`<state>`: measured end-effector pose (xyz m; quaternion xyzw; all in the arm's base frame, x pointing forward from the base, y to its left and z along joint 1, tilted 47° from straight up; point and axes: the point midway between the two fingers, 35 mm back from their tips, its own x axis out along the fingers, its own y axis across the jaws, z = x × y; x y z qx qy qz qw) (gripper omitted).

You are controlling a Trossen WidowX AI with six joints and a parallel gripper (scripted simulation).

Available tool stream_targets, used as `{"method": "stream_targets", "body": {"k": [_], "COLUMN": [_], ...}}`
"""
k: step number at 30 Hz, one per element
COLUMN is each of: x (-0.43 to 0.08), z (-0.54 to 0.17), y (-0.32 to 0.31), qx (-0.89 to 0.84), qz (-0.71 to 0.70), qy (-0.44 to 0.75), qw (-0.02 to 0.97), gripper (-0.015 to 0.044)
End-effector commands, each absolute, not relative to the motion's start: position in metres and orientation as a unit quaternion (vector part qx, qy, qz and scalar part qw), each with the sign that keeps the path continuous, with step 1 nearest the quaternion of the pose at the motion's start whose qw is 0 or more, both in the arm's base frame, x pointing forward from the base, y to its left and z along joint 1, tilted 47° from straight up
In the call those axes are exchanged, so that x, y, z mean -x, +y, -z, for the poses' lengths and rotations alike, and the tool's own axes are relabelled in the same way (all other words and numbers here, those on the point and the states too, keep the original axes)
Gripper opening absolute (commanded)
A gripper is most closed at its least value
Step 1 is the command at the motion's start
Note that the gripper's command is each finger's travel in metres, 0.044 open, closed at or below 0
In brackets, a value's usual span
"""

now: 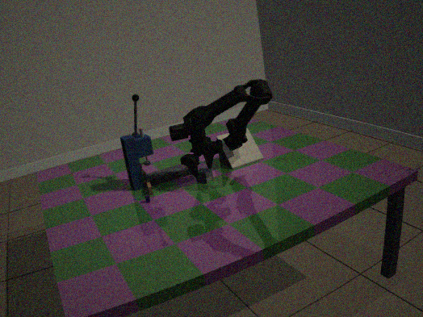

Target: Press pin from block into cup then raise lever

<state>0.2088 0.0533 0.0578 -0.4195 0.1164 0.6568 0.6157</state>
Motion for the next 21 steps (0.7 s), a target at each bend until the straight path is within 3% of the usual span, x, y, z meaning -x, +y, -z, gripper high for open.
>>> {"method": "stream_targets", "body": {"k": [1, 9, 18, 21], "x": [-0.2092, -0.2094, -0.2094, -0.2094], "z": [-0.0538, -0.0472, -0.0472, -0.0472], "y": [0.0584, 0.0664, 0.0664, 0.0664], "qx": [0.417, 0.416, 0.416, 0.416], "qz": [-0.657, -0.657, -0.657, -0.657], "qy": [0.116, 0.115, 0.115, 0.115], "qw": [0.618, 0.618, 0.618, 0.618], "gripper": [0.044, 0.044, 0.0204, 0.0184]}}
